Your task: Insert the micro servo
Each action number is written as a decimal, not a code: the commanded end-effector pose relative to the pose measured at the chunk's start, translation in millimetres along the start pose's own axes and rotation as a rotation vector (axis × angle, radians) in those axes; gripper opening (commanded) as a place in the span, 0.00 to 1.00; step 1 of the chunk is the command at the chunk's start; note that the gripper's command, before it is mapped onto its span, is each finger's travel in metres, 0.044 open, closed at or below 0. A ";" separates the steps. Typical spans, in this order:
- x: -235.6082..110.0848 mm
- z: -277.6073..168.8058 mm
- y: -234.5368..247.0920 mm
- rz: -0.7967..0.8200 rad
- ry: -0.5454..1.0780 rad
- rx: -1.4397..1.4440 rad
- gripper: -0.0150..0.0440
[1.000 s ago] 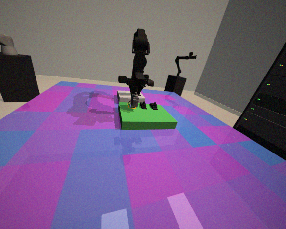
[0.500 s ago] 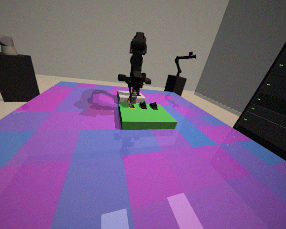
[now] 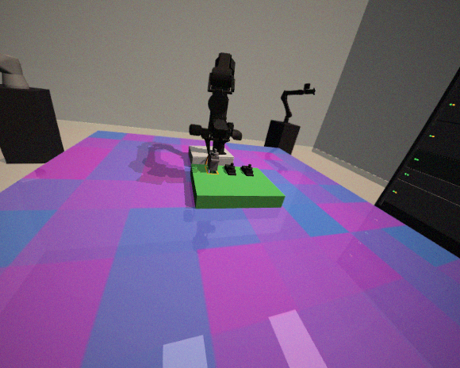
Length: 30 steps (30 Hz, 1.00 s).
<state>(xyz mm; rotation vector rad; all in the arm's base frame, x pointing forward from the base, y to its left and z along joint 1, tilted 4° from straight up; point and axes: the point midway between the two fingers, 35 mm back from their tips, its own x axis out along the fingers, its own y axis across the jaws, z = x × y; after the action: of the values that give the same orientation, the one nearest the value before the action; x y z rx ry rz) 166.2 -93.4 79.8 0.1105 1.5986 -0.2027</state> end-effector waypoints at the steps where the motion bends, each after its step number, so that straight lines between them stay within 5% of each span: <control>1: 1.2 0.0 -0.7 -0.005 0.000 -0.006 0.25; 30: 22.4 0.0 -0.8 -0.005 0.000 -0.006 0.25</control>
<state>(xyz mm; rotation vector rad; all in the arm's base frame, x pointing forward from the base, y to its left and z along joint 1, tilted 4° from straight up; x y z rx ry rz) 165.4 -95.3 60.3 0.1065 1.5982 -0.2055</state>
